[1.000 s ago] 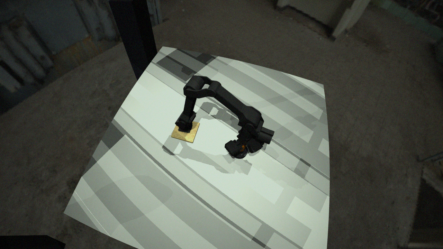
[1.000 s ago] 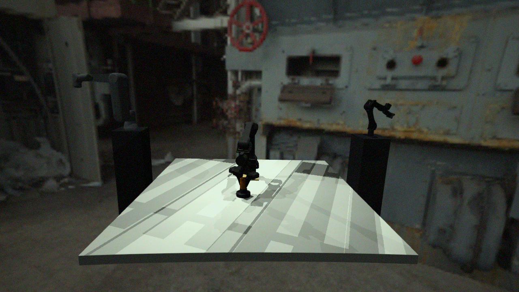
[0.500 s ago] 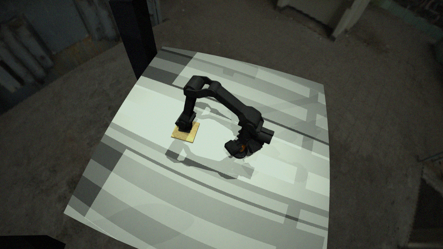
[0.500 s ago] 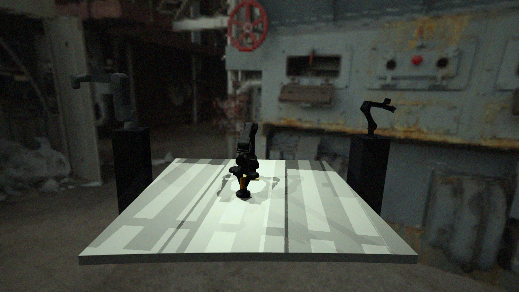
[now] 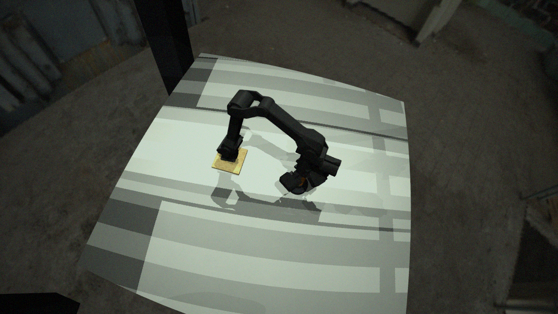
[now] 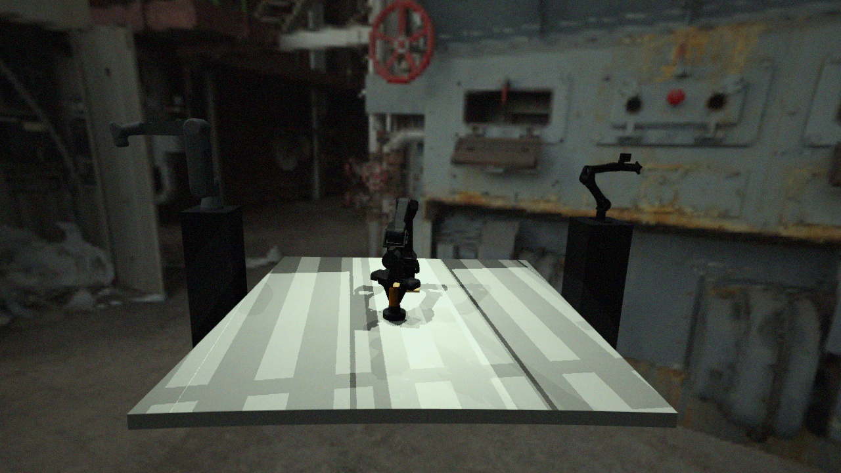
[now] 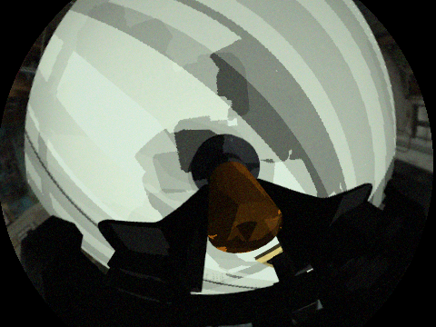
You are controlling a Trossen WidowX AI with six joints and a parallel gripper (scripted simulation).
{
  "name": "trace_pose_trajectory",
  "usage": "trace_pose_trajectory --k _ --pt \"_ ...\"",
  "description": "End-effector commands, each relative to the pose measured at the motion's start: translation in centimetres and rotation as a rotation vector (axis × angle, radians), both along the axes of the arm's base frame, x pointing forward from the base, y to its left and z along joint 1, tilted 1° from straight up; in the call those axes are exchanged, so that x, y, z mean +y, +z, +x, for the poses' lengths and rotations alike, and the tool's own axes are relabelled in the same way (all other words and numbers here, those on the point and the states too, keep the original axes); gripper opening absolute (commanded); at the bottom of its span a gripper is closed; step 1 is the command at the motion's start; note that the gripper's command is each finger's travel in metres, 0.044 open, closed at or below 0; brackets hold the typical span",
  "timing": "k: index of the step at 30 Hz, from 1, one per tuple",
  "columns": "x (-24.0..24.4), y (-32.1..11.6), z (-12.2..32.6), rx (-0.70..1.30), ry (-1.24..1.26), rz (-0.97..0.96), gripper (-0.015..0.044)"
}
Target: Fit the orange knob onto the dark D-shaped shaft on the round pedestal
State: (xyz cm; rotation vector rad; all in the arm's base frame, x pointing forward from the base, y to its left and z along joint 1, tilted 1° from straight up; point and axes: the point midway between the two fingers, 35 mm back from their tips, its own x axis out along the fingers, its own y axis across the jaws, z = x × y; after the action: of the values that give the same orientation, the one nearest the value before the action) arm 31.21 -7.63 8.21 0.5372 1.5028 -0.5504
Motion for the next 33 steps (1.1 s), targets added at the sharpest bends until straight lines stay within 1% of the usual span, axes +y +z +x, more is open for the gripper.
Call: trace_pose_trajectory --k 1,13,33 --pt "0.47 0.01 0.32 -0.011 0.029 0.011 0.0" --pt "0.45 -0.1 0.35 -0.012 -0.054 0.011 0.0" --pt "0.4 -0.4 0.41 -0.011 0.059 0.011 0.0"
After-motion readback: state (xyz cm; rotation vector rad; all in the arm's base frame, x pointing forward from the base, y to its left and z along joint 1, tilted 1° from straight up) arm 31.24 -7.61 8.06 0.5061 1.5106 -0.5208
